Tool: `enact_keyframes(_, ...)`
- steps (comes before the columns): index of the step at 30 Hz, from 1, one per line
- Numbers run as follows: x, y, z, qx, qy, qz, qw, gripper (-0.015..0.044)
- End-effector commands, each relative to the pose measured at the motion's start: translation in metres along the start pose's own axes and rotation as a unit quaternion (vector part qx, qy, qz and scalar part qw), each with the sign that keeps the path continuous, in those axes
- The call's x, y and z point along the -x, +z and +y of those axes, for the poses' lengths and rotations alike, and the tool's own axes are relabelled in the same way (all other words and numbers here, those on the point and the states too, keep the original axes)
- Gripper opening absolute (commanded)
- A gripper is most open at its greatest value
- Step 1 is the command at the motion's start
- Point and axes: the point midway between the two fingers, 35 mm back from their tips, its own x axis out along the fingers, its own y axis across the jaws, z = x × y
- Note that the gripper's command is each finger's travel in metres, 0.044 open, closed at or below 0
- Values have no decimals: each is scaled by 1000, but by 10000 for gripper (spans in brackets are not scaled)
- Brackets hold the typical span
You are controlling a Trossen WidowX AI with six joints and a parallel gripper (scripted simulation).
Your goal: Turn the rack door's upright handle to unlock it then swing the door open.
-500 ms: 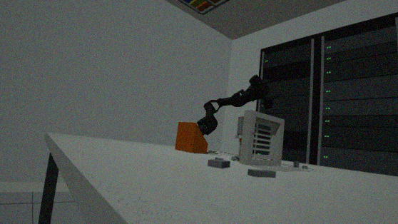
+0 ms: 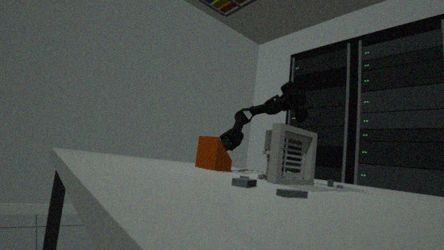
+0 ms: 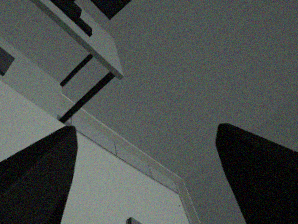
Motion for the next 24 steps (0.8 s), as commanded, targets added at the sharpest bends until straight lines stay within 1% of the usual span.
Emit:
enact_keyframes(1, -13, -12, -4, 10, 6, 43, 999, 293)
enact_keyframes(13, -44, -56, -17, 11, 34, 182, 983, 293)
enact_keyframes(24, -60, -95, -26, 4, 80, 300, 951, 293)
